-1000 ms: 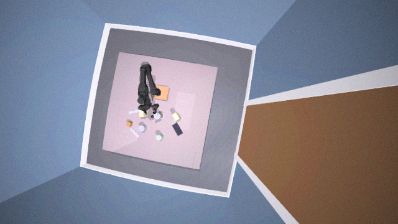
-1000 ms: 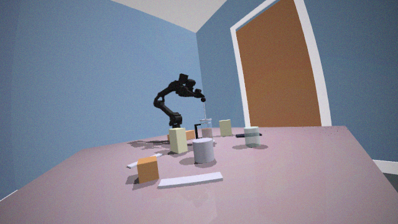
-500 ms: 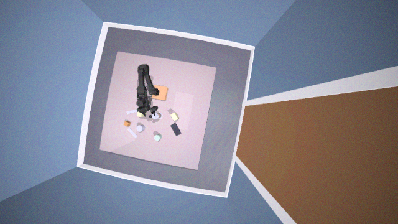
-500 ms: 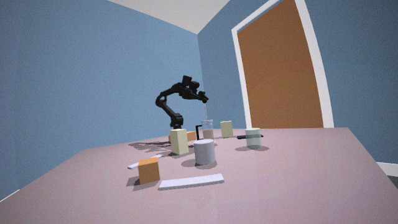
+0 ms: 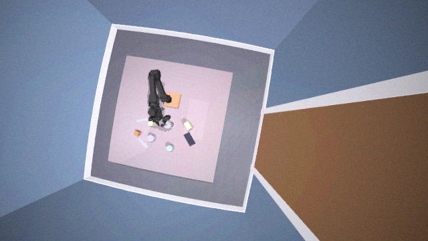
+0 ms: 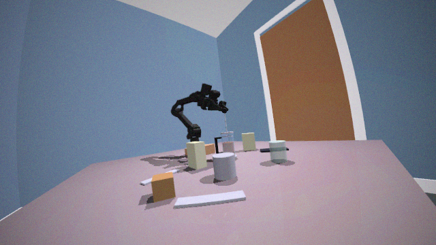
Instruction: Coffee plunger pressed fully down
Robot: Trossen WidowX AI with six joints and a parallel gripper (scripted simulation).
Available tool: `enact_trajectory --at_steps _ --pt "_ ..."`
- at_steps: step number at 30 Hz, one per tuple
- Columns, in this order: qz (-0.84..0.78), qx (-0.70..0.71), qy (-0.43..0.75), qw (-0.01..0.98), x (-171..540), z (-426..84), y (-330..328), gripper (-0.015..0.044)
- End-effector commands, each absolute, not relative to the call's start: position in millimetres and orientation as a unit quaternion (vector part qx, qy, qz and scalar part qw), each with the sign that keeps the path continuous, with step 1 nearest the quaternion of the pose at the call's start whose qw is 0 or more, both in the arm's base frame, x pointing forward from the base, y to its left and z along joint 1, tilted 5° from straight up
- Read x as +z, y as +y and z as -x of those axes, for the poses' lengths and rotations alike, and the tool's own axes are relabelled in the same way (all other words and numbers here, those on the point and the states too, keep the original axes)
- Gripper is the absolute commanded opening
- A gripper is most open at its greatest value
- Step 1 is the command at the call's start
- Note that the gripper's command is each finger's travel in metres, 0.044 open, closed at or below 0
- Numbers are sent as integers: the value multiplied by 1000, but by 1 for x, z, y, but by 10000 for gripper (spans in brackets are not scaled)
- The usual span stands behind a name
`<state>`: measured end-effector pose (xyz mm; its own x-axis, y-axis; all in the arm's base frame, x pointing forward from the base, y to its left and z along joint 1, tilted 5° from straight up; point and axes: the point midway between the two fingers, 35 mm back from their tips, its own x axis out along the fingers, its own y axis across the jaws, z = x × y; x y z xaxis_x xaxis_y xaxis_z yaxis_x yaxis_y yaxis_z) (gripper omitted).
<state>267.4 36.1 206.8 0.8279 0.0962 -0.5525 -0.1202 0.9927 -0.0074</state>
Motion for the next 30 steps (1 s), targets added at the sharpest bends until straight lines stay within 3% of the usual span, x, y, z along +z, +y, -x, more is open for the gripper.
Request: enact_trajectory --at_steps 1,3,30 --pt "24 59 290 955 204 -267 36 151" --pt "24 59 290 955 204 -267 36 120" --pt "24 59 290 955 179 -270 37 120"
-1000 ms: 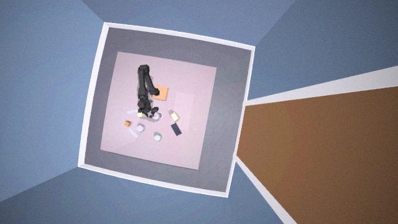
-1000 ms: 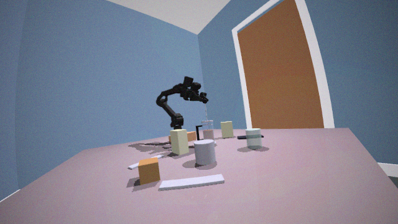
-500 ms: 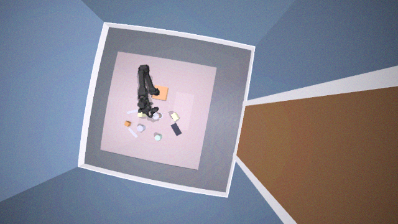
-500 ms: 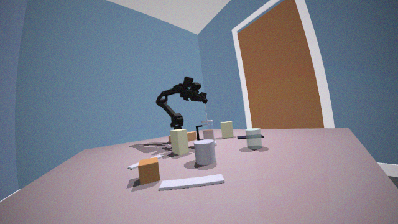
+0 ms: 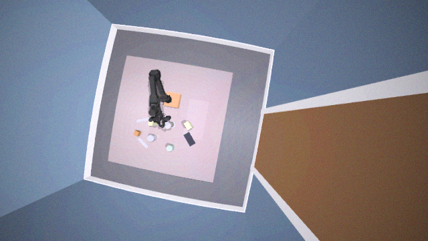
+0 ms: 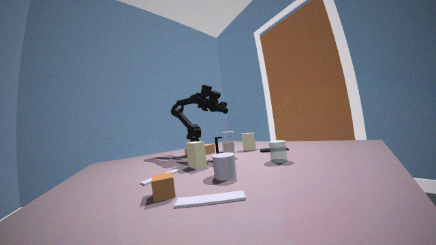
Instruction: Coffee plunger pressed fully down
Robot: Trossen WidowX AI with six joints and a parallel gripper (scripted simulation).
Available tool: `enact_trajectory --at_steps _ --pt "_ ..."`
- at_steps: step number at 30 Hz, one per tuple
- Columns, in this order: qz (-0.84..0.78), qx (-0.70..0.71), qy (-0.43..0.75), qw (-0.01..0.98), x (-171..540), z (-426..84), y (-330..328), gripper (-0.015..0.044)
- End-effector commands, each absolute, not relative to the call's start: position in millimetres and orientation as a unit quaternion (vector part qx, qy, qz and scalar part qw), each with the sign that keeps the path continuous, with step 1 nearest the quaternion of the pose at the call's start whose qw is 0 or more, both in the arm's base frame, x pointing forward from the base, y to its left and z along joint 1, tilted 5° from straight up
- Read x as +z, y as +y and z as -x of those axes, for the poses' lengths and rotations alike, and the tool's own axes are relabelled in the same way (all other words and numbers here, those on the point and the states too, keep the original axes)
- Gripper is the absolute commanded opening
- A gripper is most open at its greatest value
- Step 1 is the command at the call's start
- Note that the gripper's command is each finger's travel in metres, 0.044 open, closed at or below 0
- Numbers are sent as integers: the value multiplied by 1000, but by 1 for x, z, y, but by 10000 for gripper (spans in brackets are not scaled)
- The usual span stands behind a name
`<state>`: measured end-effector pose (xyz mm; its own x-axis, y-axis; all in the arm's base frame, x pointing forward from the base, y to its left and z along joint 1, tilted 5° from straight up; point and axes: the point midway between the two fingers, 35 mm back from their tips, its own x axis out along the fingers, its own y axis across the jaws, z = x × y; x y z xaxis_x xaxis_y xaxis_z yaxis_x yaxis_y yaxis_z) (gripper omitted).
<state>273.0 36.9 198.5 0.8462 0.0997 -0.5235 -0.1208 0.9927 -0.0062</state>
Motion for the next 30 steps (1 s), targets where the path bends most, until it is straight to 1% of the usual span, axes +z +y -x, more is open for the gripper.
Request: enact_trajectory --at_steps 1,30 --pt "24 59 290 955 178 -270 37 120" --pt "24 59 289 955 130 -273 36 120"
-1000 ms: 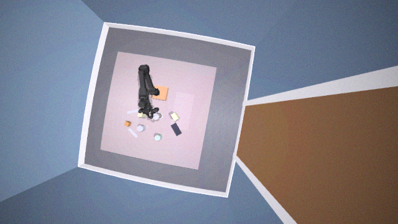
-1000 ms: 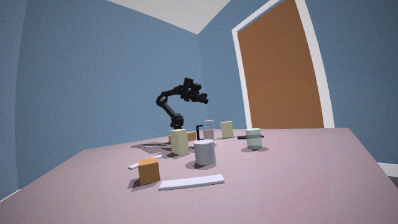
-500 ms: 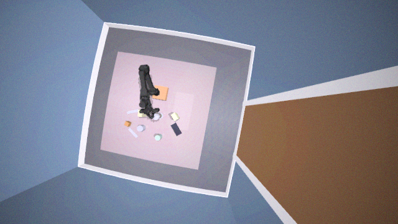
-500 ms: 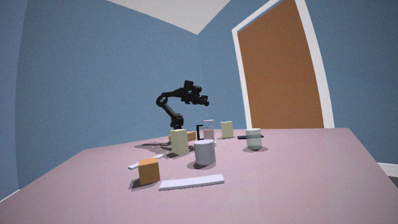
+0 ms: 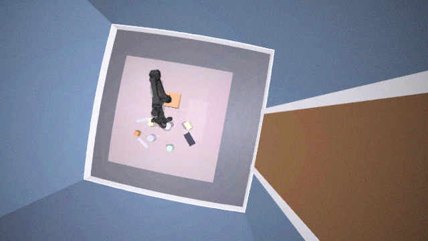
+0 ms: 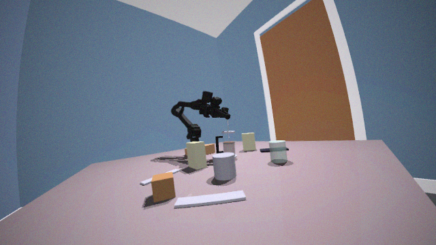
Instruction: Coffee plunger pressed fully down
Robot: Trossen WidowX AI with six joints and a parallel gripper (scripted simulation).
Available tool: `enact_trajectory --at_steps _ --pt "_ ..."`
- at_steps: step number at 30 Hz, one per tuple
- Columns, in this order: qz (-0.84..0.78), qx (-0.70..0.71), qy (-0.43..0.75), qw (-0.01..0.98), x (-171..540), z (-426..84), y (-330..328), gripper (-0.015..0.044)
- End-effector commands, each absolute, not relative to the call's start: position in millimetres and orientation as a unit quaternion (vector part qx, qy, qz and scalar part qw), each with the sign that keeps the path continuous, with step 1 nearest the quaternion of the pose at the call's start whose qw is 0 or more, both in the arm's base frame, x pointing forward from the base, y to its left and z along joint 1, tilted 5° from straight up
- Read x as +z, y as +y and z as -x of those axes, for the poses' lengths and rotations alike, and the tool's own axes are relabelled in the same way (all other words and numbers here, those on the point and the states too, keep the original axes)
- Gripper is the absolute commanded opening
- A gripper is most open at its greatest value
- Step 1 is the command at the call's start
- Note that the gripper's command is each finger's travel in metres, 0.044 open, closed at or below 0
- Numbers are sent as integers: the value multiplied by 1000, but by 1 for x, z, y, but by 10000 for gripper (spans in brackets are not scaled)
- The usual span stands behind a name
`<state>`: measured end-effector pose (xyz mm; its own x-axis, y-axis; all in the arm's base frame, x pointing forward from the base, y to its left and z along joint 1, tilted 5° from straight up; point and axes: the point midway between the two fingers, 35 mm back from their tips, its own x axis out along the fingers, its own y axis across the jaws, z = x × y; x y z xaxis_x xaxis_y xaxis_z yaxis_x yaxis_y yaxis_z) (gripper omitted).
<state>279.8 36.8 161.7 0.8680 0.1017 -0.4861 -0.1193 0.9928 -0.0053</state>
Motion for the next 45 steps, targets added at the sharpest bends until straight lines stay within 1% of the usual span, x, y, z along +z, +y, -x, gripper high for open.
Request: enact_trajectory --at_steps 1,15,45 --pt "24 59 289 955 128 -273 36 120" --pt "24 59 289 955 109 -280 36 120" --pt "24 59 288 955 111 -294 37 120"
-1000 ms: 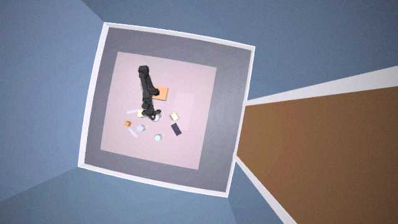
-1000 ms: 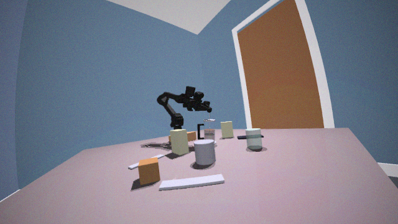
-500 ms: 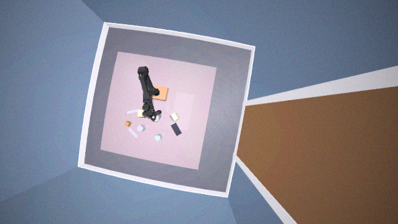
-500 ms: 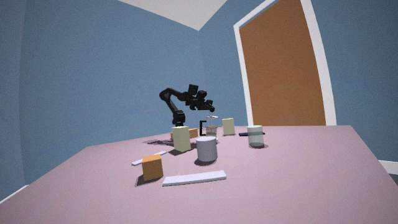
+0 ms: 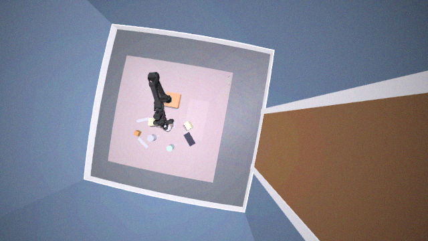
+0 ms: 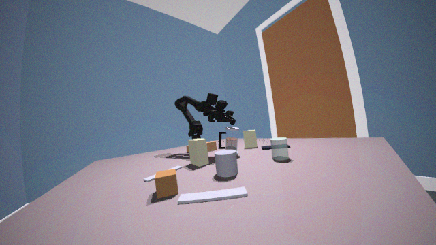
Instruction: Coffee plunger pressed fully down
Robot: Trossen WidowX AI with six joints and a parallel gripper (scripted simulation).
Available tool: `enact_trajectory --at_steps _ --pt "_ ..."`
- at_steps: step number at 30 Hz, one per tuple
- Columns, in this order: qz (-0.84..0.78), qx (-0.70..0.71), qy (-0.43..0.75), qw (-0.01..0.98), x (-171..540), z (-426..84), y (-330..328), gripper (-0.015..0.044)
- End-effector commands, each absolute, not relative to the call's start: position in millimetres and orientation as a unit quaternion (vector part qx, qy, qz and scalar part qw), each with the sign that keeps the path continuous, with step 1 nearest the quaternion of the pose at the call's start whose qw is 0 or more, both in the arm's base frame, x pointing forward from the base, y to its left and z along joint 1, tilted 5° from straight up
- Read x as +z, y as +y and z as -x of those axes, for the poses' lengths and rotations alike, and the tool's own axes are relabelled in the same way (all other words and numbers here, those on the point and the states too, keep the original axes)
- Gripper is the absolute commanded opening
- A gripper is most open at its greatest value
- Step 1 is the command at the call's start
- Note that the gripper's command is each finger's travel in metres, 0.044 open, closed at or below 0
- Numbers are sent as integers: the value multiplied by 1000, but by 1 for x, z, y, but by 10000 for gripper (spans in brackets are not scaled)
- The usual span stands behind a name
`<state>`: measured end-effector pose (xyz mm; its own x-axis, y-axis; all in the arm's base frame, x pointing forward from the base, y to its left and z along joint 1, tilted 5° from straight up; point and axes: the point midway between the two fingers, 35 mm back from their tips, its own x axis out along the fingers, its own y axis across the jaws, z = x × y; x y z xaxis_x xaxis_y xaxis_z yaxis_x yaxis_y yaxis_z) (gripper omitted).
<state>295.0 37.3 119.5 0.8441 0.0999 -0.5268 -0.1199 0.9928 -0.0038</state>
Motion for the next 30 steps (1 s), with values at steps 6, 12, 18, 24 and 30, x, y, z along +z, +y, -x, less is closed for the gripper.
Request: enact_trajectory --at_steps 6,12,18,24,30 --pt "24 59 288 955 111 -295 37 120" --pt "24 59 288 955 112 -296 37 120" --pt "24 59 288 955 112 -297 37 120" --pt "19 57 278 959 117 -298 38 120" --pt "19 57 278 959 117 -298 38 146"
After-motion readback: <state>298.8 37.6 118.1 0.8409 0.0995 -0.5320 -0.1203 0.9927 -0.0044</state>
